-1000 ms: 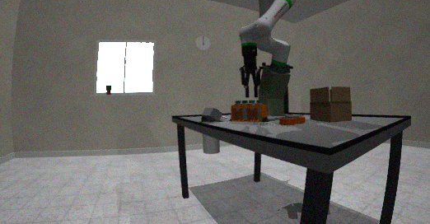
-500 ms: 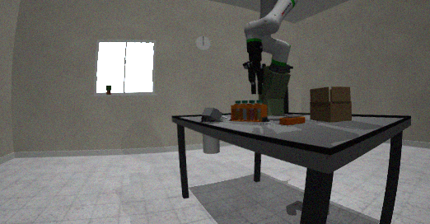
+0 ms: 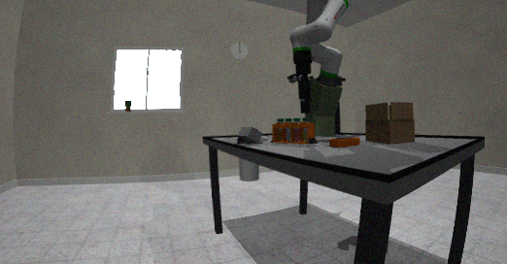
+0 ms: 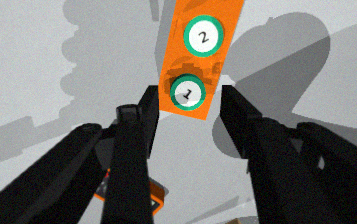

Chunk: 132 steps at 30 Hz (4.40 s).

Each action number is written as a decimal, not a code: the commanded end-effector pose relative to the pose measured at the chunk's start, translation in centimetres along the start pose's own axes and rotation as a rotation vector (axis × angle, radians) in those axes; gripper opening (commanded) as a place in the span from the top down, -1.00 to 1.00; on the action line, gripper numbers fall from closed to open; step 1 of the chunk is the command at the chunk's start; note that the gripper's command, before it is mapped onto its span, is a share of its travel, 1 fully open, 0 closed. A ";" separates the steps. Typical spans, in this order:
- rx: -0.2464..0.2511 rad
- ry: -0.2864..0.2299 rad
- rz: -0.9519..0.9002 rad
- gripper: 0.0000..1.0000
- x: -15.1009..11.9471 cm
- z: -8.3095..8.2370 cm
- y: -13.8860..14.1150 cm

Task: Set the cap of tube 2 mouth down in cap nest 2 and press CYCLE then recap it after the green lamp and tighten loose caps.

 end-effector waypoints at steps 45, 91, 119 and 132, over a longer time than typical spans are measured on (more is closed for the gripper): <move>0.002 0.000 -0.001 0.41 0.0 3.4 -0.1; 0.002 -0.001 0.488 0.18 0.0 3.4 -0.1; 0.002 0.000 0.238 0.18 2.4 -1.2 0.4; 0.002 0.000 -0.001 0.18 10.2 -1.2 1.9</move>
Point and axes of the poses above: the point where the finger pads meet when closed, its own z axis out along the fingers, its own y axis across the jaws, x = y × z, the point moved 8 cm from there along -z, back along the fingers, and after that the axes turned 3 degrees about z, right-handed, at the moved point
